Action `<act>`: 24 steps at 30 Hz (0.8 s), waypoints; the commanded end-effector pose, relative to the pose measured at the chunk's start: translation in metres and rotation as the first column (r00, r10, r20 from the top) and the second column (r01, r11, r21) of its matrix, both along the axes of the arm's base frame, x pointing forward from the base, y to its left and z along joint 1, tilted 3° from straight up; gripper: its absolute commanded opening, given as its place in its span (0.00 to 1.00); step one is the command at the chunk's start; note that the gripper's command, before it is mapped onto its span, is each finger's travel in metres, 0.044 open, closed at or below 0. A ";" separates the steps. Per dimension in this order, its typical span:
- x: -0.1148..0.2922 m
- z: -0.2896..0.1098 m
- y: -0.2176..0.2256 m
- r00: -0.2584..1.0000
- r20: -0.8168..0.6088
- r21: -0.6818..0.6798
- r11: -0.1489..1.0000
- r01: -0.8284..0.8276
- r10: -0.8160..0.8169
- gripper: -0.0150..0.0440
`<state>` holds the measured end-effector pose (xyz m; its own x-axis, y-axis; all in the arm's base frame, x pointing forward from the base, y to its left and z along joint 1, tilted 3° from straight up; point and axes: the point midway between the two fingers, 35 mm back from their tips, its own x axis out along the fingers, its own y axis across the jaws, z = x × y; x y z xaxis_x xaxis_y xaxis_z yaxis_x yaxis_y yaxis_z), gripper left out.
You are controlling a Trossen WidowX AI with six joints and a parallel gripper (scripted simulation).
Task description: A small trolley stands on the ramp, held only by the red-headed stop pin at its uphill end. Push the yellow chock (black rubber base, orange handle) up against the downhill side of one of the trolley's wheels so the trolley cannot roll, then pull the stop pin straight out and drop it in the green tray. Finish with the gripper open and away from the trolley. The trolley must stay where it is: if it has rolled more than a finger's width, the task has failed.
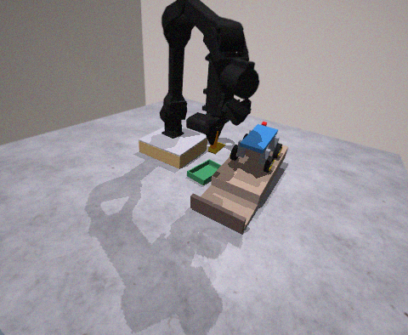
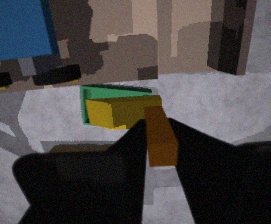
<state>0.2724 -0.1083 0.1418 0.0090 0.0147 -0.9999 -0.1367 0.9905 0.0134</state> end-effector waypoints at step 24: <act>0.032 -0.021 -0.002 1.000 0.002 0.041 0.999 -0.005 0.005 0.25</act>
<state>0.3056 -0.1115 0.1308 0.0203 0.0491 -0.9986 -0.1479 0.9880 0.0456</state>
